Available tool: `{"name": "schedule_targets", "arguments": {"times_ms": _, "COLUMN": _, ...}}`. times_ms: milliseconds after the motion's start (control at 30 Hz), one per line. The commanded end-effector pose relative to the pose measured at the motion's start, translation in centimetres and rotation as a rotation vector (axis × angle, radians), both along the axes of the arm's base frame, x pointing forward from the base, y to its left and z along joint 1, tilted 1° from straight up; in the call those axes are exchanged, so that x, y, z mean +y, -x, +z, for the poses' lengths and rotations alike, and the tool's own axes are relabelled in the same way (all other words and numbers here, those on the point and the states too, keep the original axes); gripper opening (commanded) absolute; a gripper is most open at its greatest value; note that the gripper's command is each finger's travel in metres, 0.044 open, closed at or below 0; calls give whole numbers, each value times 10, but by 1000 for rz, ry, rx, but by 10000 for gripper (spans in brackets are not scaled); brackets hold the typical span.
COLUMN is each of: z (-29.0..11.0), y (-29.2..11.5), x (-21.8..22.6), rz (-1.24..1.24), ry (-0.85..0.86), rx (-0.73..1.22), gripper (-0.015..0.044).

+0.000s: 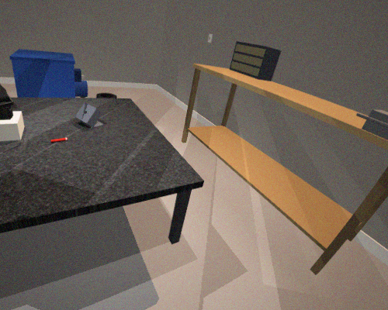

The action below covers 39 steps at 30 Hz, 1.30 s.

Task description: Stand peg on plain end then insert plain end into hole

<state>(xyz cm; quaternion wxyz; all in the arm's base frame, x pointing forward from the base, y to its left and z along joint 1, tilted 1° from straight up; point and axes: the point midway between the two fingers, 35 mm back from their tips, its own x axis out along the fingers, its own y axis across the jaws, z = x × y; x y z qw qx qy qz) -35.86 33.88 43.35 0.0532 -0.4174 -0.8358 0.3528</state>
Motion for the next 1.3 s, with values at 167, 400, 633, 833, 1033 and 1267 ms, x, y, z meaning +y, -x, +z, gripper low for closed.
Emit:
{"name": "schedule_targets", "arguments": {"times_ms": 167, "z": -13, "y": -31, "x": 31, "rz": -112, "ry": 50, "rx": 26, "gripper": 440}}
{"name": "schedule_targets", "arguments": {"times_ms": 400, "z": -23, "y": -77, "x": 63, "rz": -254, "ry": 114, "rx": 102, "gripper": 440}}
{"name": "schedule_targets", "arguments": {"times_ms": 633, "z": -42, "y": -126, "x": 94, "rz": -392, "ry": 193, "rx": 155, "gripper": 440}}
{"name": "schedule_targets", "arguments": {"times_ms": 833, "z": -64, "y": -179, "x": 119, "rz": -533, "ry": 270, "rx": 198, "gripper": 440}}
{"name": "schedule_targets", "arguments": {"times_ms": 1033, "z": -85, "y": -234, "x": 136, "rz": -671, "ry": 340, "rx": 249, "gripper": 440}}
{"name": "schedule_targets", "arguments": {"times_ms": 1267, "z": -106, "y": -299, "x": 145, "rz": -823, "ry": 409, "rx": 317, "gripper": 440}}
